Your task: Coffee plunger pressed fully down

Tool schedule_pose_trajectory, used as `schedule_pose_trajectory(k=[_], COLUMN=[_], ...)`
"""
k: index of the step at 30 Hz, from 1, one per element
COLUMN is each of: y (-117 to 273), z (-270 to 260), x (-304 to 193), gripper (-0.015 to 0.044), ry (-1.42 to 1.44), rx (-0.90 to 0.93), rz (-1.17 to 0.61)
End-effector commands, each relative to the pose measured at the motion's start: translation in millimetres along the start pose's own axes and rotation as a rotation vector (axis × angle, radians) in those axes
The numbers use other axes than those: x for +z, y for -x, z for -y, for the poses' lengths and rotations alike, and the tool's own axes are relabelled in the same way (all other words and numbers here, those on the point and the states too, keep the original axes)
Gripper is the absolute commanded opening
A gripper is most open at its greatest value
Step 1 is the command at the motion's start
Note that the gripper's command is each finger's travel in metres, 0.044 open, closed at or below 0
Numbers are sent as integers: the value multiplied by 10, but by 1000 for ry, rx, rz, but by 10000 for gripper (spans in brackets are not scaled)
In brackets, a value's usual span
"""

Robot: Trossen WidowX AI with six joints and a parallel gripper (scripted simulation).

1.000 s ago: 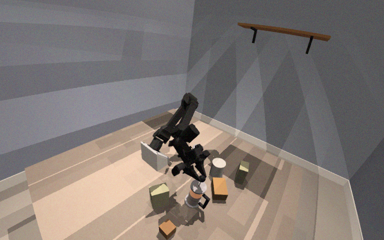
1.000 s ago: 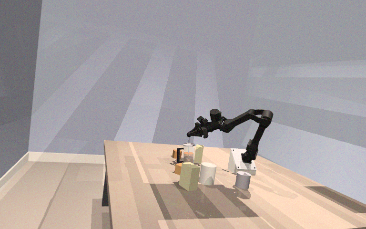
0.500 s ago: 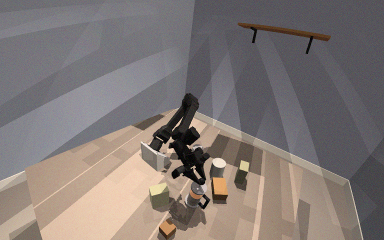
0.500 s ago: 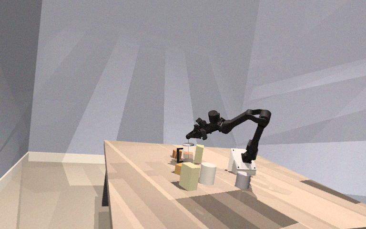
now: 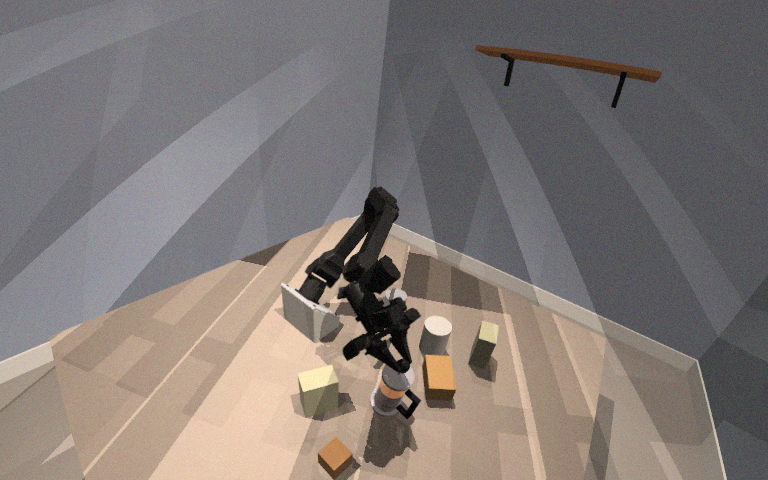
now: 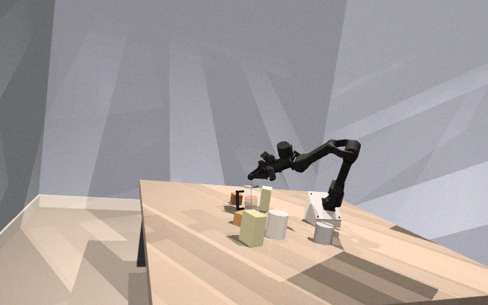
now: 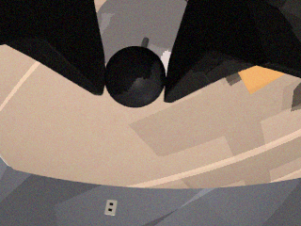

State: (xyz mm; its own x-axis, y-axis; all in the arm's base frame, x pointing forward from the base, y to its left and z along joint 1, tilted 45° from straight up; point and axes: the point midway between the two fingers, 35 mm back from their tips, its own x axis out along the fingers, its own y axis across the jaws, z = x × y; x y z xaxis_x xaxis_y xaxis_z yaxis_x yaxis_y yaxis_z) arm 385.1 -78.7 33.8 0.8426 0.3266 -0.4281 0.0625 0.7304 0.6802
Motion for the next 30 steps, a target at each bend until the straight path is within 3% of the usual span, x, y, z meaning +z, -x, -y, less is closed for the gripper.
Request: schedule_pose_trajectory(k=[1,30], y=[-49,-76], z=[-3,16], x=[-108,-85], gripper=[122,122], ry=[-18,-18], rx=[7,7], rz=[-36,-36])
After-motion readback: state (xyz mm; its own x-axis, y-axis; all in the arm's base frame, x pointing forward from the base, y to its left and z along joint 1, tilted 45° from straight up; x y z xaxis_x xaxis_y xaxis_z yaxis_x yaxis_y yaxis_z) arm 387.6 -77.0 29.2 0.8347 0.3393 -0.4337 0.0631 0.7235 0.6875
